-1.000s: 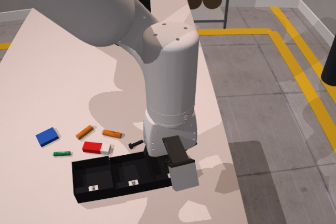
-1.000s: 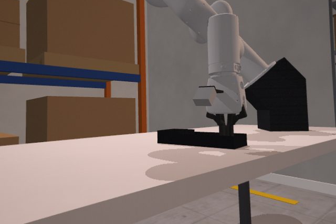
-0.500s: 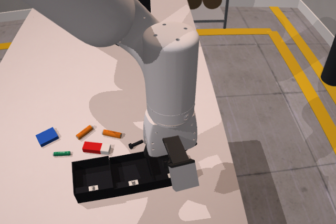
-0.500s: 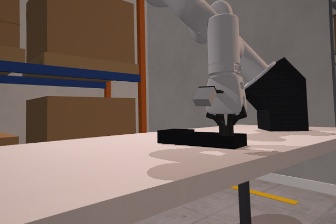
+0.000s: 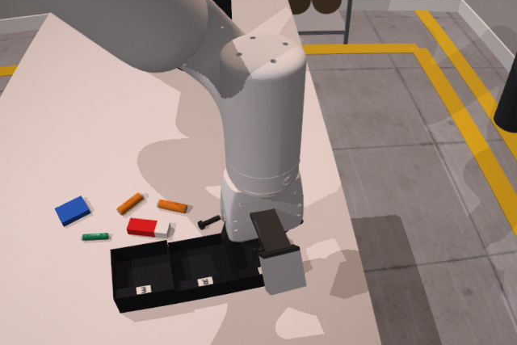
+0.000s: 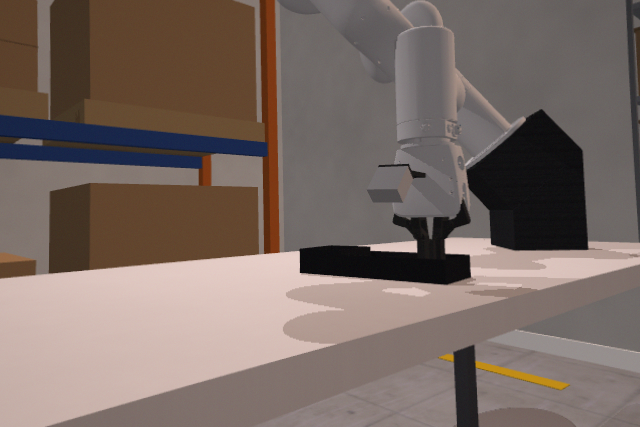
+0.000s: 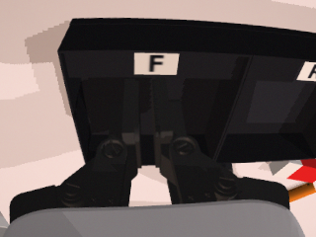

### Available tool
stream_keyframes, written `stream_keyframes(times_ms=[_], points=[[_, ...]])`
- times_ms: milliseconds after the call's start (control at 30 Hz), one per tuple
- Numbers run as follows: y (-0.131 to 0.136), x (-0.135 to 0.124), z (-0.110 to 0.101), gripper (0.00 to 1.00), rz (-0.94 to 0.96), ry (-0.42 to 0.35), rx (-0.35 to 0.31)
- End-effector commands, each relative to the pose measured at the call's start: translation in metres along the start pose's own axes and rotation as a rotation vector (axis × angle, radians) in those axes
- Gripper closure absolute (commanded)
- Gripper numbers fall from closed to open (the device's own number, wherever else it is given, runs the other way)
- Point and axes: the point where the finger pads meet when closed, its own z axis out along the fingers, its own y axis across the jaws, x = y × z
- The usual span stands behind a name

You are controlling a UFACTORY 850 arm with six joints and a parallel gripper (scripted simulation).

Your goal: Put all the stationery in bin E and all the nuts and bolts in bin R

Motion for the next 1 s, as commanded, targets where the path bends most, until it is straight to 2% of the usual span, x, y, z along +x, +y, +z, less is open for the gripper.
stream_keyframes(times_ms=[0, 400, 967], points=[[0.000, 0.001, -0.001, 0.93, 0.000, 0.001, 0.000], [0.000, 0.001, -0.001, 0.93, 0.000, 0.001, 0.000], [0.000, 0.001, -0.021, 0.93, 0.000, 0.001, 0.000]])
